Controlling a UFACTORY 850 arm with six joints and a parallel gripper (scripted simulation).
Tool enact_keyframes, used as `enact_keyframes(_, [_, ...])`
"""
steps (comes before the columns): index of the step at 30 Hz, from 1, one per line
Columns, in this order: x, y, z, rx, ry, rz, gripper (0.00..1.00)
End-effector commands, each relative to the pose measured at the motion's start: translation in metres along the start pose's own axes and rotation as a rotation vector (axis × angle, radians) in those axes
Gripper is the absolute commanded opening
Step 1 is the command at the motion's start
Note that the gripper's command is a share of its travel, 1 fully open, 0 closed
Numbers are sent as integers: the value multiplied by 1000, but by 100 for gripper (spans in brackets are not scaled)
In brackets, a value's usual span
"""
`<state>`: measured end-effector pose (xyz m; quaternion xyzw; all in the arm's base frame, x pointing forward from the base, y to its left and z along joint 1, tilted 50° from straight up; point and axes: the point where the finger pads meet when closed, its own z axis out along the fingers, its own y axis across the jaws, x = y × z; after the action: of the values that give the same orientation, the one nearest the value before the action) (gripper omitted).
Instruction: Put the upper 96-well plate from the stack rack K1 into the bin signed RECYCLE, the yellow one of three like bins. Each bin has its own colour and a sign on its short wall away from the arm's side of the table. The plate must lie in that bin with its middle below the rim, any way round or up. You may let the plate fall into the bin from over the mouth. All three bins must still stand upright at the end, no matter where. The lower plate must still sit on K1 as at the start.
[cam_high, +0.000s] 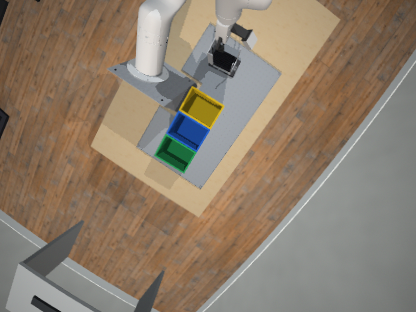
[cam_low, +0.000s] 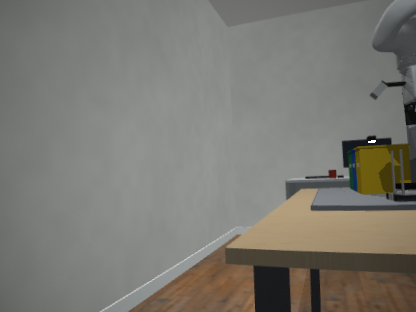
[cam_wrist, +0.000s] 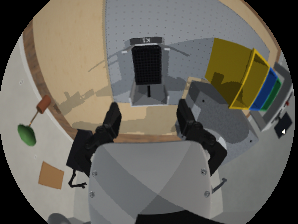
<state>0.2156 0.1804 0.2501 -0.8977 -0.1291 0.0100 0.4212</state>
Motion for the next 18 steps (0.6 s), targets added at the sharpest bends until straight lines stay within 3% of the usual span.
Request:
enact_keyframes(1, [1, 0, 9, 0, 1, -1, 100])
enact_keyframes(18, [1, 0, 34, 0, 1, -1, 100])
